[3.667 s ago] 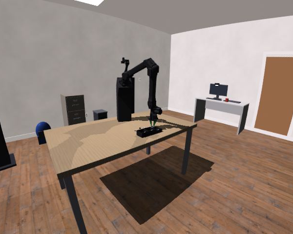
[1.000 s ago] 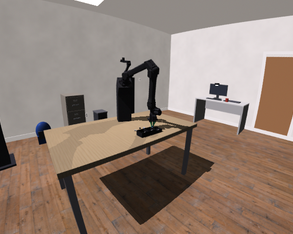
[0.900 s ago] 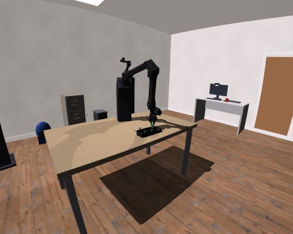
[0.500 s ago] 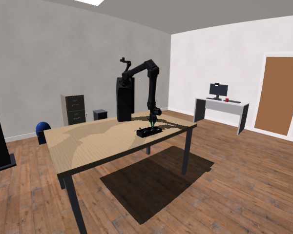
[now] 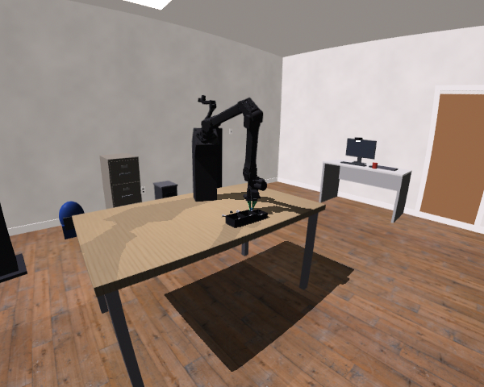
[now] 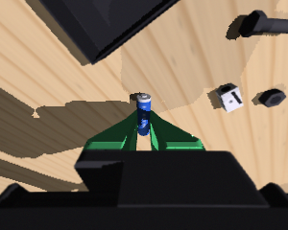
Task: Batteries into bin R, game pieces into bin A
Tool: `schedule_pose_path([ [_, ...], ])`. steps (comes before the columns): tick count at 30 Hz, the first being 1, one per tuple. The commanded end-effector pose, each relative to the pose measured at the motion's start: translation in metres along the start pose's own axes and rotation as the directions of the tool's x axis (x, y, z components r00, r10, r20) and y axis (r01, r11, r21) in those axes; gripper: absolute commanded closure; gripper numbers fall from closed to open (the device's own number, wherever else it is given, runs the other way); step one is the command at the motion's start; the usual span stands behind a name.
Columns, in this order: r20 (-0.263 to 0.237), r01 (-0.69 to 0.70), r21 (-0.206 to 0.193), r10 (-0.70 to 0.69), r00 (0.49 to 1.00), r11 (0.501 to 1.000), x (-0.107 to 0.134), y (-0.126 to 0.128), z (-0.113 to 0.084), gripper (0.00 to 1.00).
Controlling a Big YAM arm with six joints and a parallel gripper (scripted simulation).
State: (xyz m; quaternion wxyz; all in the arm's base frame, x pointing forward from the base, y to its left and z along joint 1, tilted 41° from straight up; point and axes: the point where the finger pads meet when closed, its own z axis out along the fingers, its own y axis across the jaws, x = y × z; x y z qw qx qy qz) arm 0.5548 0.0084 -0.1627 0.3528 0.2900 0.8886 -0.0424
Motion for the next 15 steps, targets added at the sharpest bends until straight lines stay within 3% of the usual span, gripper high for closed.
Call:
schedule_pose_path([
  [1,-0.008,0.013,-0.009,-0.013,1.0,1.0,0.008,0.006,-0.025,0.92],
  [15,-0.007,0.013,-0.01,-0.013,1.0,1.0,0.008,0.005,-0.065,0.92],
])
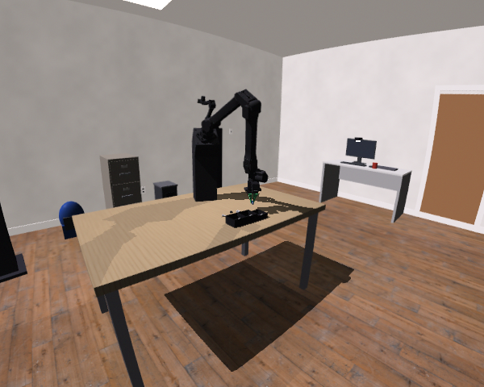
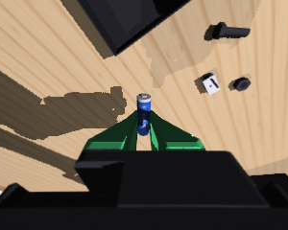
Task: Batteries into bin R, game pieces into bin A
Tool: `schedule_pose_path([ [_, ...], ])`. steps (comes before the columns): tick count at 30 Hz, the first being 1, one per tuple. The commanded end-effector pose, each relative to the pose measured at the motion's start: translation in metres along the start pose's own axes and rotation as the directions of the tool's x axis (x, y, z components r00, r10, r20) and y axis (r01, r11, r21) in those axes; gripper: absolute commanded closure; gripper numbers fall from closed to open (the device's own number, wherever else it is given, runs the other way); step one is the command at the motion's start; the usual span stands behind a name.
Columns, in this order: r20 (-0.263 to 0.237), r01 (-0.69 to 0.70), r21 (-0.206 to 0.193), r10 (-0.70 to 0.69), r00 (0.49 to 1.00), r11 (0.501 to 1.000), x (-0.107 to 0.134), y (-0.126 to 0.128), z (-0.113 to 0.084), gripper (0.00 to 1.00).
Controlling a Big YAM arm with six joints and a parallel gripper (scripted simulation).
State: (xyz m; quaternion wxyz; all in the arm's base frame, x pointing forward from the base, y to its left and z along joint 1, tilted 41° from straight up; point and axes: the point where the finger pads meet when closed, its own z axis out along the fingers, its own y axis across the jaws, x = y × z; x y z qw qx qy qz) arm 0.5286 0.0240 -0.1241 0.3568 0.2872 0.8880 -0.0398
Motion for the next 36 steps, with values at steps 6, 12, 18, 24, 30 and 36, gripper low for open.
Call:
schedule_pose_path([
  [6,-0.028,0.018,0.01,-0.018,0.999,1.0,0.02,-0.003,-0.018,0.92],
  [12,-0.022,0.018,0.004,-0.018,1.0,1.0,0.017,-0.002,-0.019,0.92],
  [18,-0.022,0.019,0.005,-0.019,1.0,1.0,0.017,-0.002,-0.019,0.92],
  [24,-0.023,0.02,0.005,-0.02,1.0,1.0,0.016,-0.001,-0.019,0.92],
  [30,-0.02,0.019,0.003,-0.019,1.0,1.0,0.014,0.0,-0.019,0.92],
  [36,-0.016,0.017,0.0,-0.017,1.0,1.0,0.013,0.002,-0.019,0.92],
])
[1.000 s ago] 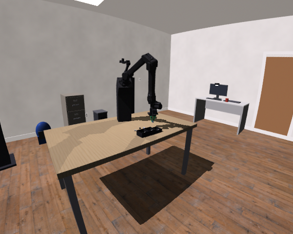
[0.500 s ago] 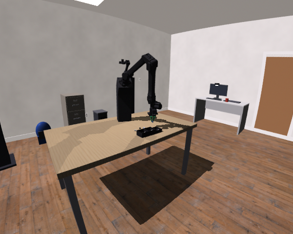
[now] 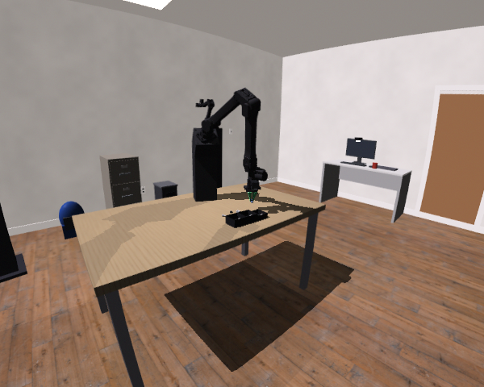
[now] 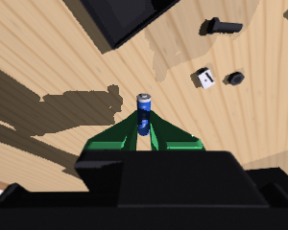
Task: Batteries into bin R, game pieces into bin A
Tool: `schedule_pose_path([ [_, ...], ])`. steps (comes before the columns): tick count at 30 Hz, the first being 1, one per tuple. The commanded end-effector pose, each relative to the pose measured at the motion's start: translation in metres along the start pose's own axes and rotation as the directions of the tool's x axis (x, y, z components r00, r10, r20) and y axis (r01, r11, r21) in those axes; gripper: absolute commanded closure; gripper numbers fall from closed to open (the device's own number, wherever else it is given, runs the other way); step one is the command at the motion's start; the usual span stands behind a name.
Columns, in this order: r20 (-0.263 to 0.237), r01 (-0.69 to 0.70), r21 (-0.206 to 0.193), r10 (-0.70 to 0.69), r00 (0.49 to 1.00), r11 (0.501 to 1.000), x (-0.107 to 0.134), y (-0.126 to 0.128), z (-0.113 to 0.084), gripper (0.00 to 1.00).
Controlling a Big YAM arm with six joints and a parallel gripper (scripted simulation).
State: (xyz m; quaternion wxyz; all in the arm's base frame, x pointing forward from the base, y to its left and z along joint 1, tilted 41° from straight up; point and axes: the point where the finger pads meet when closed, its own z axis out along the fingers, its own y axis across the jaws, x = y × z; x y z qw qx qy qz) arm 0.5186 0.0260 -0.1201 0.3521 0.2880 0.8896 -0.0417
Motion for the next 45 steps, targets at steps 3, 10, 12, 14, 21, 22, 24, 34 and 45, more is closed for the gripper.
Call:
schedule_pose_path([
  [3,-0.008,0.016,-0.007,-0.016,1.0,1.0,0.008,0.006,-0.009,0.92],
  [10,-0.004,0.014,-0.01,-0.014,1.0,1.0,0.005,0.008,-0.009,0.92],
  [12,-0.004,0.009,-0.008,-0.009,1.0,1.0,0.004,0.006,-0.016,0.92],
  [14,-0.004,0.009,-0.008,-0.009,1.0,1.0,0.004,0.006,-0.016,0.92],
  [21,-0.012,0.017,-0.003,-0.017,1.0,1.0,0.014,0.002,-0.015,0.92],
  [22,-0.012,0.017,-0.003,-0.017,1.0,1.0,0.014,0.001,-0.014,0.92],
  [24,0.014,-0.002,-0.007,0.002,1.0,1.0,-0.024,0.005,-0.012,0.92],
  [34,0.015,-0.173,-0.011,0.173,0.985,0.985,-0.064,0.01,-0.014,0.92],
  [45,0.001,-0.448,-0.013,0.448,0.894,0.894,-0.128,0.017,-0.016,0.92],
])
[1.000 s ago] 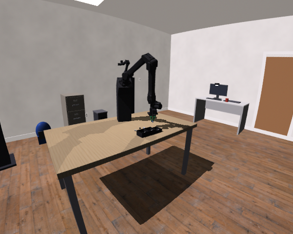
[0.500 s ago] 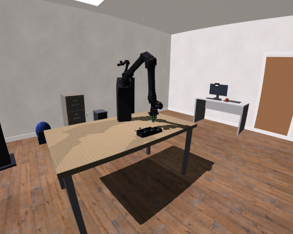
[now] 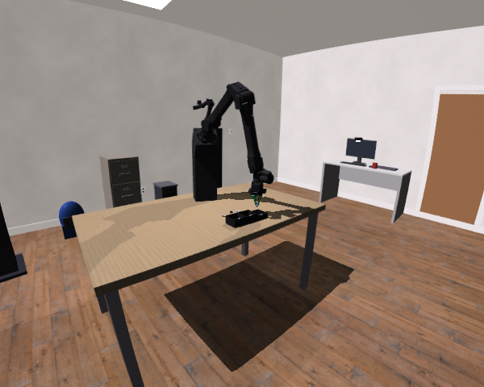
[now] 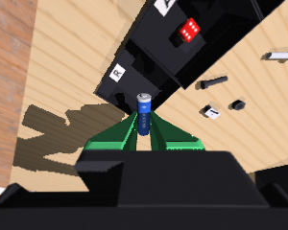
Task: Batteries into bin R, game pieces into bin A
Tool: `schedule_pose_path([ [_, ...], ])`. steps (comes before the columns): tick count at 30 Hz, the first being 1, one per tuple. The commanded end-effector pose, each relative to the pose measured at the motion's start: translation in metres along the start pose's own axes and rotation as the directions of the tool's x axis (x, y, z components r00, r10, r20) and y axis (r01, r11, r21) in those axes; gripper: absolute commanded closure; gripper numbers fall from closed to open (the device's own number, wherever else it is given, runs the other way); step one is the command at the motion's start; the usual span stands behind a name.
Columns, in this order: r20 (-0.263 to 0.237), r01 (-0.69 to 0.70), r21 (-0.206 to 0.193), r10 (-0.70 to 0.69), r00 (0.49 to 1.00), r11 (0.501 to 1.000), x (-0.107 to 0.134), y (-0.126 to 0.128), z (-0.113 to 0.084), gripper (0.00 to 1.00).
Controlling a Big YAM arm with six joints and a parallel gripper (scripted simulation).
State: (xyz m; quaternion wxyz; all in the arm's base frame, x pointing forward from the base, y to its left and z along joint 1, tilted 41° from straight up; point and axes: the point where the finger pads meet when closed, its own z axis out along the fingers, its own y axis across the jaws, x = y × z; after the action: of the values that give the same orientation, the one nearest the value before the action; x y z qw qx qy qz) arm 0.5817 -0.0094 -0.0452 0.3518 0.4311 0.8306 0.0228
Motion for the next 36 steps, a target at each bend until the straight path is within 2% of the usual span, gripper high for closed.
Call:
schedule_pose_path([
  [1,0.006,-0.156,-0.001,0.156,0.988,0.988,-0.007,0.008,-0.001,0.92],
  [3,0.006,-0.156,-0.001,0.156,0.988,0.988,-0.007,0.008,-0.001,0.92],
  [4,0.007,-0.23,-0.005,0.23,0.973,0.973,0.006,0.007,0.001,0.92],
  [5,0.009,-0.256,-0.005,0.256,0.967,0.967,0.006,0.007,0.001,0.92],
  [10,0.01,-0.393,-0.01,0.393,0.919,0.919,-0.007,0.019,-0.011,0.92],
  [18,0.005,-0.59,-0.018,0.591,0.807,0.807,-0.004,0.02,-0.006,0.92],
  [20,0.005,-0.59,-0.018,0.591,0.807,0.807,-0.004,0.02,-0.006,0.92],
  [21,0.003,-0.632,-0.022,0.632,0.775,0.774,-0.003,0.018,-0.006,0.92],
  [29,0.004,-0.629,-0.009,0.629,0.778,0.778,0.005,0.012,-0.002,0.92],
  [36,0.003,-0.63,-0.012,0.63,0.777,0.777,0.004,0.011,-0.003,0.92],
])
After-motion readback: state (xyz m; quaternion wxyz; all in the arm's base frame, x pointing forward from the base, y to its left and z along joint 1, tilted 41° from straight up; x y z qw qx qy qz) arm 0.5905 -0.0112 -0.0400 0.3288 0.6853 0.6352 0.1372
